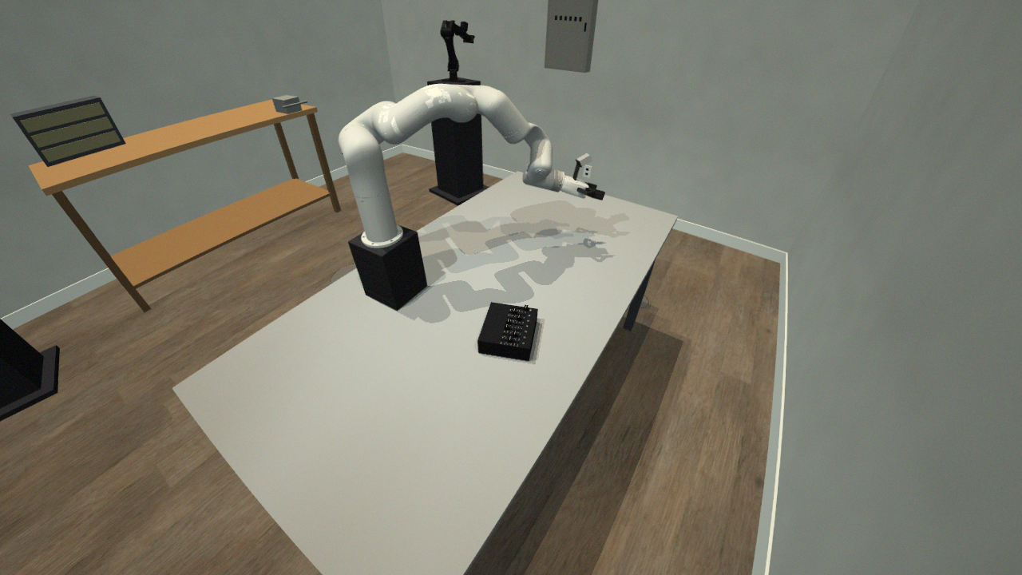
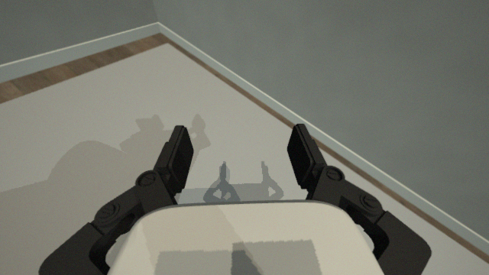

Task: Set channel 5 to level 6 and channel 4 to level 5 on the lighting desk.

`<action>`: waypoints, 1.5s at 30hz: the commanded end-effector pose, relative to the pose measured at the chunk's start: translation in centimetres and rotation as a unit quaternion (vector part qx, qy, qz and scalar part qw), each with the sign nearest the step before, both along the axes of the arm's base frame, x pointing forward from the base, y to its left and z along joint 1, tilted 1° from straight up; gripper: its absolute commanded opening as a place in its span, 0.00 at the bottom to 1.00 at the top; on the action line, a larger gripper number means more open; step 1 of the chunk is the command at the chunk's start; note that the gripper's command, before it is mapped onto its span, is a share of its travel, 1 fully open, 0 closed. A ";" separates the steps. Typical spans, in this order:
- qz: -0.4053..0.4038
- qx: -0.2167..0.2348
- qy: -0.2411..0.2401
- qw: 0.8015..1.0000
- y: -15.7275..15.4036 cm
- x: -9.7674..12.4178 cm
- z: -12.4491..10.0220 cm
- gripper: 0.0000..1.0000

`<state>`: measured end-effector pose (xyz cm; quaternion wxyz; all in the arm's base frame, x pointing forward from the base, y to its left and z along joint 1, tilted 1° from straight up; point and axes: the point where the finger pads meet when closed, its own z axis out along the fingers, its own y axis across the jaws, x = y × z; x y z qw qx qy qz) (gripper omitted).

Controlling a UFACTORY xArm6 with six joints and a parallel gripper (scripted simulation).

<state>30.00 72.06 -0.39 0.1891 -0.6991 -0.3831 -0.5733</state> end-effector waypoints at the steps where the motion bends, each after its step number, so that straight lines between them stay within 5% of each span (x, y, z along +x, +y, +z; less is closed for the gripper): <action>1: 0.000 0.003 -0.001 1.000 0.1 0.0 0.3 1.00; 24: -0.023 -0.002 0.011 1.000 -1.0 1.4 0.1 1.00; 30: -0.119 -0.019 0.061 0.991 -6.4 6.6 -0.7 1.00; 34: -0.143 -0.023 0.075 0.987 -7.9 7.8 -0.9 1.00; 36: -0.197 -0.030 0.106 0.974 -11.2 10.1 -1.3 1.00; 45: -0.320 -0.039 0.184 0.929 -19.6 14.3 -2.3 1.00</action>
